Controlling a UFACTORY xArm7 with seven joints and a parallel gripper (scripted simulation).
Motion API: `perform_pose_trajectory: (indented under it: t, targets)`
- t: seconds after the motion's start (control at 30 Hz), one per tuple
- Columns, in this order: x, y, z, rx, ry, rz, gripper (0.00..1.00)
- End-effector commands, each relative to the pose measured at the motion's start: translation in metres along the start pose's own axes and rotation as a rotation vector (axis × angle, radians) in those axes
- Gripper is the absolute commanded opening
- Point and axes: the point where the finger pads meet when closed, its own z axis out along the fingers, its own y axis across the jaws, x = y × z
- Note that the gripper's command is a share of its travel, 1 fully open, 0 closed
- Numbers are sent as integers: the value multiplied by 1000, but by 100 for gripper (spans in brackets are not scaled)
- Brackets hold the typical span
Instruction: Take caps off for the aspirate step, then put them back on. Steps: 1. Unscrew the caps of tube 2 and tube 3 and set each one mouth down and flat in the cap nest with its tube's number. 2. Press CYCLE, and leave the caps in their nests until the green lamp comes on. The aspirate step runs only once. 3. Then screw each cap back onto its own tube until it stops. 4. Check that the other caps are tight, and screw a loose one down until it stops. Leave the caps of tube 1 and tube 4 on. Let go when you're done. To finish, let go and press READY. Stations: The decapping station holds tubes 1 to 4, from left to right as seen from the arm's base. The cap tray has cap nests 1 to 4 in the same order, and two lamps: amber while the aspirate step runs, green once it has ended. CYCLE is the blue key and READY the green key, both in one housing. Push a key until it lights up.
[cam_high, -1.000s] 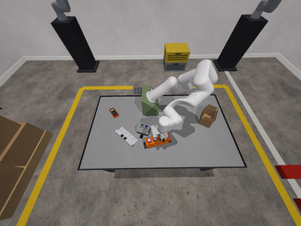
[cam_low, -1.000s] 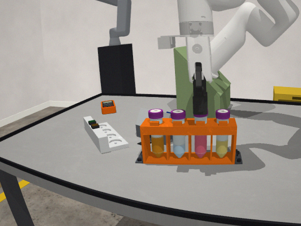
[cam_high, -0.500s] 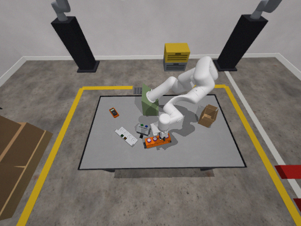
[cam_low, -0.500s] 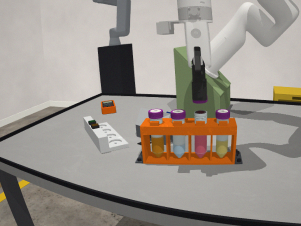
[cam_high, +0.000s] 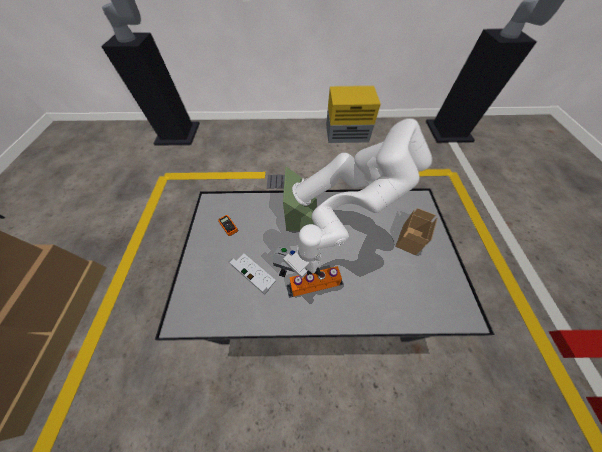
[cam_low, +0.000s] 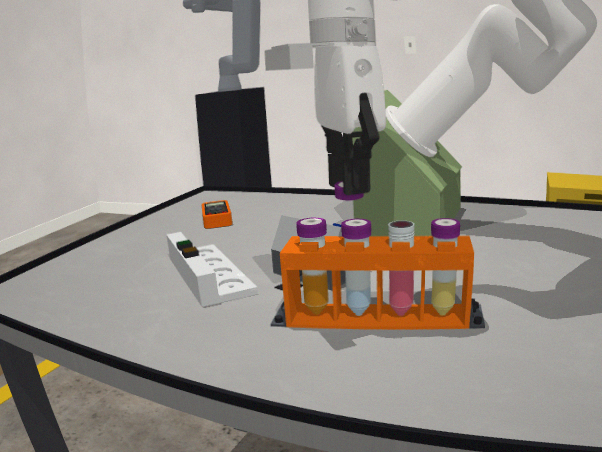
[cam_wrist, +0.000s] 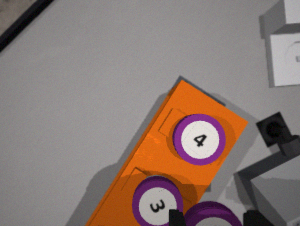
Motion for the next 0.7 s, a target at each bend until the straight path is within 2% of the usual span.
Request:
perform_pose_trajectory:
  t: [0.0,0.2,0.27,0.67]
  targets:
    - [23,27,-1,36,-3,-92,0]
    - [47,61,1,36,-3,-92,0]
    - [47,61,1,36,-3,-92,0]
    - [98,132,3,35,-3,-92,0]
